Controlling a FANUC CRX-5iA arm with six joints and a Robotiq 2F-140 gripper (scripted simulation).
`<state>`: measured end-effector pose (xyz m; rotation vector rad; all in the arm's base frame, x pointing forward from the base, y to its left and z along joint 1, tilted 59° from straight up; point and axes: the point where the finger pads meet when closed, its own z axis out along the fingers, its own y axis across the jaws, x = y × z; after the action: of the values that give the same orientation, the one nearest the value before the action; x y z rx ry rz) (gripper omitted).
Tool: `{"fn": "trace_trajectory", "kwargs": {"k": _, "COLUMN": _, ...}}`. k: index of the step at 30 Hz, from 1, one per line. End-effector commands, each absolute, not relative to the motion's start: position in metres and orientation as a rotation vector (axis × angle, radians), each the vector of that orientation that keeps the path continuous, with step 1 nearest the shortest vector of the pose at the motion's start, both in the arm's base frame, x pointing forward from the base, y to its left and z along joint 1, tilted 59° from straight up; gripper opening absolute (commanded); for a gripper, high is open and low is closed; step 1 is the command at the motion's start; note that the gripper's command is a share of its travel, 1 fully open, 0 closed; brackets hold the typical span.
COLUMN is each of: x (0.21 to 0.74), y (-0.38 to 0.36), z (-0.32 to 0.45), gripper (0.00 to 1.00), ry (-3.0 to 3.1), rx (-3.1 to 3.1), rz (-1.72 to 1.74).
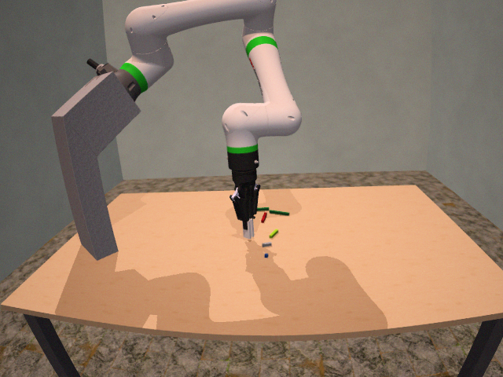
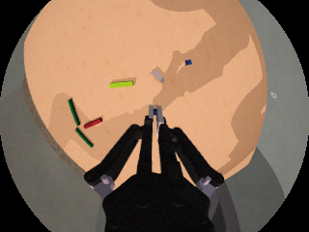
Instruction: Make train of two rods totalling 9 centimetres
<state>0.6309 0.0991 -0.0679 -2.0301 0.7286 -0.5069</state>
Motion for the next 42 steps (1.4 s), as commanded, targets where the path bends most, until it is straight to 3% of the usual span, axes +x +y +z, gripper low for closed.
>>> {"fn": "trace_trajectory", "kwargs": {"k": 1, "x": 0.6309, "y": 0.0988, "z": -0.0680, "gripper": 0.03, "ry": 0.729, "rx": -2.030, "rz": -0.507}}
{"fn": "trace_trajectory", "kwargs": {"k": 42, "x": 0.6361, "y": 0.1041, "z": -0.0724, "gripper": 0.03, "ry": 0.729, "rx": -2.030, "rz": -0.507}}
